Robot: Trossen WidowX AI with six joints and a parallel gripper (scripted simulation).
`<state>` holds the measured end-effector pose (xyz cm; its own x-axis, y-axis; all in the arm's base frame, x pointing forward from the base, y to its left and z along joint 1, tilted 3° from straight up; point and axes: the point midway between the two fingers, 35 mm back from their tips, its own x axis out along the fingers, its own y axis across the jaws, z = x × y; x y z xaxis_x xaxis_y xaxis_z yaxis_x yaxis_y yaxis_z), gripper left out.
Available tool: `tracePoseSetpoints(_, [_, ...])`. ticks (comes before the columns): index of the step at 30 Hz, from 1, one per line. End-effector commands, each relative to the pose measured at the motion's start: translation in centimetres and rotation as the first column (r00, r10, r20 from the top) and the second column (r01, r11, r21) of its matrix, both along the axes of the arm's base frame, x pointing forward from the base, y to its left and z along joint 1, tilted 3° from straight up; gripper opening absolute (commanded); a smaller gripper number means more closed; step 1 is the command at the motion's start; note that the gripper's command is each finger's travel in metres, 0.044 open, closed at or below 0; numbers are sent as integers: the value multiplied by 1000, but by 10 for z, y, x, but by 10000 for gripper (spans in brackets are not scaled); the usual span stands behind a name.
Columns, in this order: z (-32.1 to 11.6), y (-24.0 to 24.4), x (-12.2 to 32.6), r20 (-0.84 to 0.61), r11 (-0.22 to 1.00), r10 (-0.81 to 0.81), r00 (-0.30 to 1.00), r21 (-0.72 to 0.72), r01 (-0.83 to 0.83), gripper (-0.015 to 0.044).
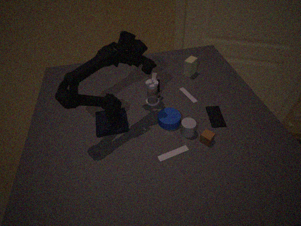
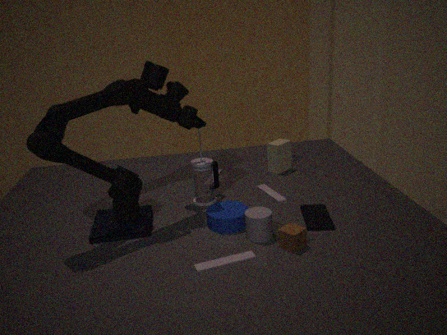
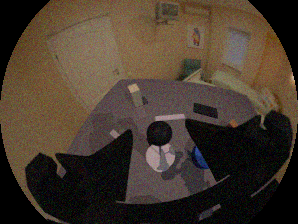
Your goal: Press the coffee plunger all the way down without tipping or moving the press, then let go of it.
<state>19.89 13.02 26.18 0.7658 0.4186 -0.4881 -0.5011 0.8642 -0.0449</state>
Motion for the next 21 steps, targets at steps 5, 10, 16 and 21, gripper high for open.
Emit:
tracePoseSetpoints(5, [0, 1, 0, 0, 1000, 6, 1000, 0, -6, 125])
tracePoseSetpoints(10, [0, 1, 0, 0, 1000, 6, 1000, 0, -6, 120])
tracePoseSetpoints(16, [-1, 1, 0, 0, 1000, 6, 1000, 0, -6, 120])
tracePoseSetpoints(21, [-7, 1, 1, 0, 1000, 6, 1000, 0, -6, 120])
